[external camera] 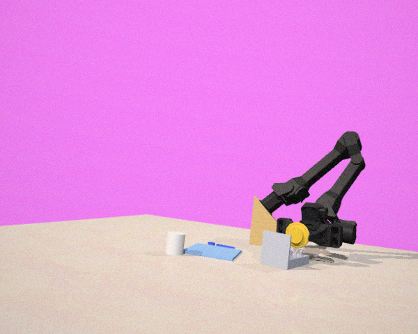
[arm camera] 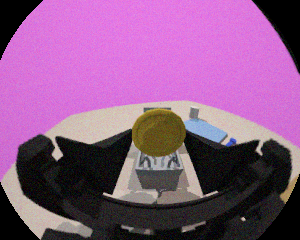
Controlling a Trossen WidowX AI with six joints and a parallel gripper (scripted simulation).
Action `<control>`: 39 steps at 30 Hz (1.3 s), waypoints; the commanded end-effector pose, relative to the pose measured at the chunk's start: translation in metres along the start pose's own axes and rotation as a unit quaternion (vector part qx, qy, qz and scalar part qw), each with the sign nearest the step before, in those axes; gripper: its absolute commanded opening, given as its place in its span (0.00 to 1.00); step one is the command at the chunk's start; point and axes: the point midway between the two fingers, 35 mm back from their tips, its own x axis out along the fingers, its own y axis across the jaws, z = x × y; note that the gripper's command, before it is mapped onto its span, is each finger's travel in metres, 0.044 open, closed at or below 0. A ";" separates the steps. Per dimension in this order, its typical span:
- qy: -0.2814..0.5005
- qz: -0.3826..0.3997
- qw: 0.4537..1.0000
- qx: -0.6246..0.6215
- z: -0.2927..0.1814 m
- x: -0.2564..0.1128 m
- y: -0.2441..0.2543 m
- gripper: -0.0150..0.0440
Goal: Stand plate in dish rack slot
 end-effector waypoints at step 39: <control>0.003 0.001 1.000 0.002 -0.017 0.015 -0.004 0.70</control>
